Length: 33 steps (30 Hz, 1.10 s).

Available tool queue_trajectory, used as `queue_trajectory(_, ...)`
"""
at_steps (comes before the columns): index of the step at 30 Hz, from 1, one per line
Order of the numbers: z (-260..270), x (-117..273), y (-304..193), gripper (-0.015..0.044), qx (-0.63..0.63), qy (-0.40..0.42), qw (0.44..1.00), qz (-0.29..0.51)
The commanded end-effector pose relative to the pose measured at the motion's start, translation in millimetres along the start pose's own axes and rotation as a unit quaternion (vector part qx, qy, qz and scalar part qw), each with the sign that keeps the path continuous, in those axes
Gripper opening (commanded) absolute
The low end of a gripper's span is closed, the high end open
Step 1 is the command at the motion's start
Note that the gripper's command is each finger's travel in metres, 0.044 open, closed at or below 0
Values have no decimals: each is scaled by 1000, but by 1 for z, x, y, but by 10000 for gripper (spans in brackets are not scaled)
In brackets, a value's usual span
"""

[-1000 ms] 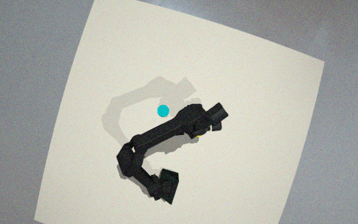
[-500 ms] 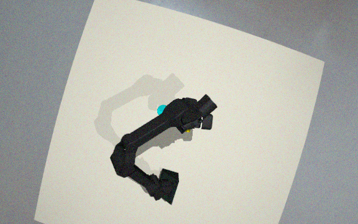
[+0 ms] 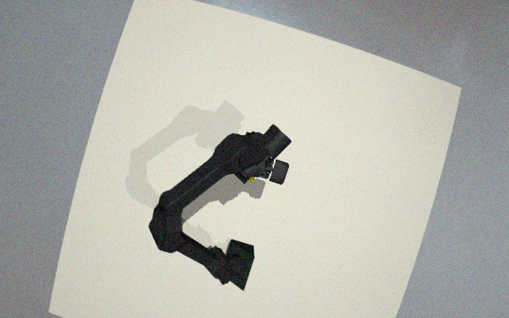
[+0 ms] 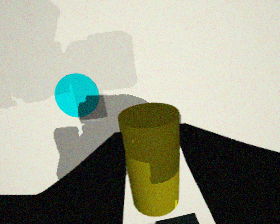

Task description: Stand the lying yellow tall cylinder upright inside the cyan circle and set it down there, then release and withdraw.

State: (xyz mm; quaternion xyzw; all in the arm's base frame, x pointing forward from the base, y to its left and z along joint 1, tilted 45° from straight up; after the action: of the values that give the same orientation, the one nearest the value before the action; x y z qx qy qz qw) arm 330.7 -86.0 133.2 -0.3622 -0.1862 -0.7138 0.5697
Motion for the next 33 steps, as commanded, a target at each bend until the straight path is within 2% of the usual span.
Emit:
queue_trajectory(1, 14, 1, -3, 105, -31, 3, 1000, 1)
queue_trajectory(21, 67, 4, -20, 105, -173, 12, 985, 8)
queue_trajectory(33, 70, 0, -22, 105, -176, -2, 984, 1)
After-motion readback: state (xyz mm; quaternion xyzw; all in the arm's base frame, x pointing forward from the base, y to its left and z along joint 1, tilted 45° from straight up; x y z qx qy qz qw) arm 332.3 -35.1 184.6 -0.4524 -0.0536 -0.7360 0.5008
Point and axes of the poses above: the point midway between the two fingers, 35 mm back from their tips, its own x axis back along the fingers, its own z axis across the jaws, y = z × x, the point moved 4 cm from there along x, back along the fingers, and after that the axes turned 13 degrees about -x, right-handed, at the moved point
